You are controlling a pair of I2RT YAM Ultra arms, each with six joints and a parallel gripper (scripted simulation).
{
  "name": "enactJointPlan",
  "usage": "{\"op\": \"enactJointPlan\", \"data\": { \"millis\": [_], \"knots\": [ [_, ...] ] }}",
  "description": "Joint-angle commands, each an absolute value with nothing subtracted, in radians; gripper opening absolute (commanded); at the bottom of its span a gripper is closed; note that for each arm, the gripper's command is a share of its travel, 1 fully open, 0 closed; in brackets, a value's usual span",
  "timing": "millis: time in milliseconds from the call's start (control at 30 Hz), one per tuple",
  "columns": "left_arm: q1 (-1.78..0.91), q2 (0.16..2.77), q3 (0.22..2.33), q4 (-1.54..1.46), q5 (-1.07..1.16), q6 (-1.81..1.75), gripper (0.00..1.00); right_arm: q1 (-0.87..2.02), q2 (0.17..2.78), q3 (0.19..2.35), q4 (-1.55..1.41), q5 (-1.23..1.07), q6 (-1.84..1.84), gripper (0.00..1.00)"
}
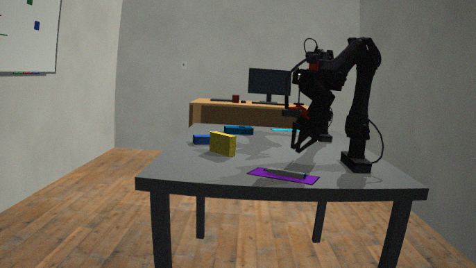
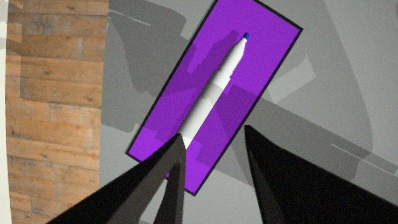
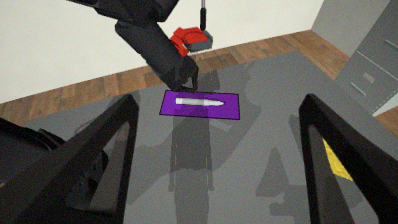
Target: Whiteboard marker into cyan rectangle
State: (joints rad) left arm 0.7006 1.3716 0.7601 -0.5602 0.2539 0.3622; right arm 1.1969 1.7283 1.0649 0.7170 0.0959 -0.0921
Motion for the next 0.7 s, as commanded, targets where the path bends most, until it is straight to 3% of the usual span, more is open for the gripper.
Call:
{"op": "enactJointPlan", "data": {
  "millis": [0,667],
  "knots": [
    [0.734,1.402,0.786,-0.555,0.344,0.565,0.40,1.207,1.705,1.056,0.727,0.084,-0.098,1.00],
    [1.019,1.658,0.811,-0.561,0.683,1.385,0.40,1.207,1.705,1.056,0.727,0.084,-0.098,1.00]
  ]
}}
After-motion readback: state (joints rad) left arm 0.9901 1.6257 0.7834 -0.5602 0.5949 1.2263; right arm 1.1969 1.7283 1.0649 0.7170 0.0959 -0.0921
